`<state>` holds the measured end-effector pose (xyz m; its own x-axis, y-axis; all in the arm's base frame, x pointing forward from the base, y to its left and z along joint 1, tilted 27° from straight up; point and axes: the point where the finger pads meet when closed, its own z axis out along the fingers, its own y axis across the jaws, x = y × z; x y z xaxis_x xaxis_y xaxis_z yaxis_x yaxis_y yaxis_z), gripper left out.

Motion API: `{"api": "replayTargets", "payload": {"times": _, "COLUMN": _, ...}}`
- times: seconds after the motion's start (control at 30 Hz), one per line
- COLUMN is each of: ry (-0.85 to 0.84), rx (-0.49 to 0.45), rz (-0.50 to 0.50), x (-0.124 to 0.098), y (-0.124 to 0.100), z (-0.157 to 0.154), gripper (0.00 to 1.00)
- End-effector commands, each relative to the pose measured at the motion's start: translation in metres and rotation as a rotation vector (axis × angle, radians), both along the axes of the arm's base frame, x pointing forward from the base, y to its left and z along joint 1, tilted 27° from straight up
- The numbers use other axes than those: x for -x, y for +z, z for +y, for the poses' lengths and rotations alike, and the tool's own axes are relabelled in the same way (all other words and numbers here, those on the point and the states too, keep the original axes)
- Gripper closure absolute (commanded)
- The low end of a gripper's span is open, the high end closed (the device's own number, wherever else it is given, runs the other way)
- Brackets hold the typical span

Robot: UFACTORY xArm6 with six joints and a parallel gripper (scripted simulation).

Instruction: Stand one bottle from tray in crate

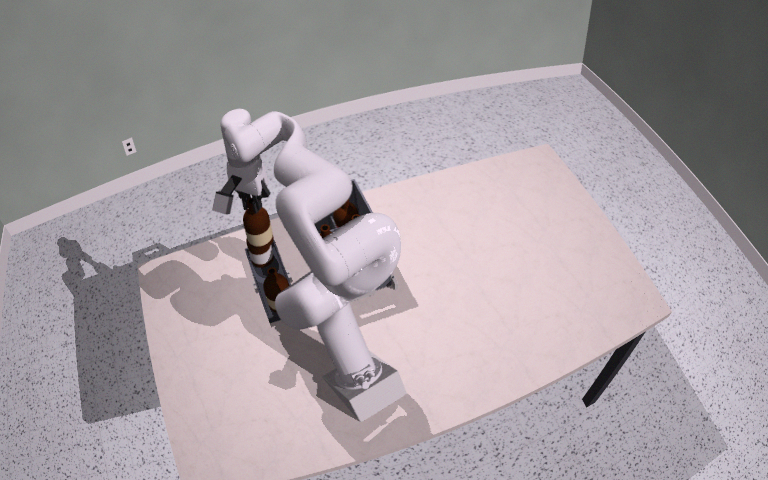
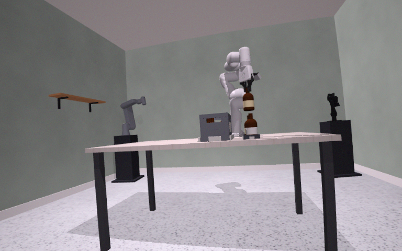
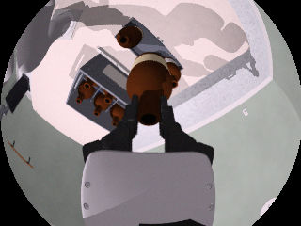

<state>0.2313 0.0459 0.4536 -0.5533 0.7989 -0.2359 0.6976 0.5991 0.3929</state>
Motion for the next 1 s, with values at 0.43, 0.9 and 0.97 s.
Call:
{"api": "replayTargets", "payload": {"times": 0.43, "ry": 0.0, "rx": -0.001, "rz": -0.004, "x": 0.0, "y": 0.0016, "z": -0.0002, "gripper": 1.0}}
{"api": "replayTargets", "payload": {"times": 0.9, "ry": 0.0, "rx": -0.001, "rz": -0.004, "x": -0.0007, "y": 0.0018, "z": -0.0026, "gripper": 1.0}}
{"api": "replayTargets", "payload": {"times": 0.97, "ry": 0.0, "rx": -0.001, "rz": -0.004, "x": -0.0009, "y": 0.0019, "z": -0.0033, "gripper": 1.0}}
